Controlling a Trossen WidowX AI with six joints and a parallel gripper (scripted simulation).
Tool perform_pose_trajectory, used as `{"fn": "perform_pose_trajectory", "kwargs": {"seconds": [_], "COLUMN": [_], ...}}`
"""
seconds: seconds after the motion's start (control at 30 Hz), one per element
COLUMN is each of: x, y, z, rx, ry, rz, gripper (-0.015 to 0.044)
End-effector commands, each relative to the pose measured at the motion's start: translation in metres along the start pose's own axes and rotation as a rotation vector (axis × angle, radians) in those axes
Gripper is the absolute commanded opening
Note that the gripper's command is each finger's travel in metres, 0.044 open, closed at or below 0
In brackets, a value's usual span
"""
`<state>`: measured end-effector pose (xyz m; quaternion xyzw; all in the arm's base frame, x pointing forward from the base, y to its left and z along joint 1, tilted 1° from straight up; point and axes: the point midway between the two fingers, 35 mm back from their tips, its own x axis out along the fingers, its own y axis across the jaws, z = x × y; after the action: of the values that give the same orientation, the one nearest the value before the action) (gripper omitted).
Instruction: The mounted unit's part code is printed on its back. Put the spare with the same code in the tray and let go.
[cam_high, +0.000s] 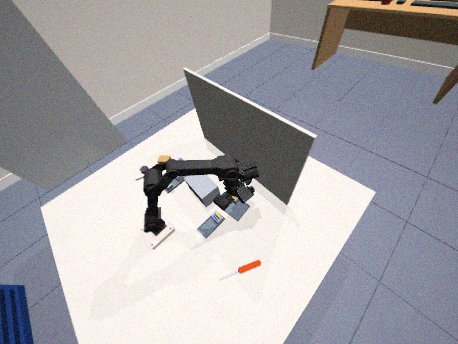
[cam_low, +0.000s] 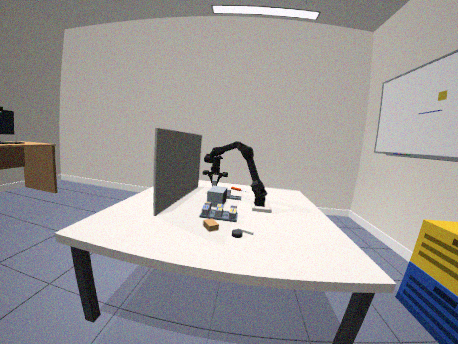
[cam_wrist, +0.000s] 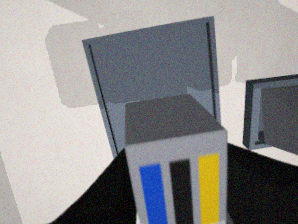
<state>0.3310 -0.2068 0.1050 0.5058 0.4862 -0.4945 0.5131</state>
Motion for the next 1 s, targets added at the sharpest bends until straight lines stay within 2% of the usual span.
{"fn": "perform_pose_trajectory", "kwargs": {"seconds": [0.0, 0.97], "x": [0.004, 0.024], "y": [-0.001, -0.002], "z": [0.0, -0.001], "rx": [0.004, 0.004], "ry": [-0.003, -0.003], "rz": [-0.003, -0.003], "gripper": [0.0, 0.0]}}
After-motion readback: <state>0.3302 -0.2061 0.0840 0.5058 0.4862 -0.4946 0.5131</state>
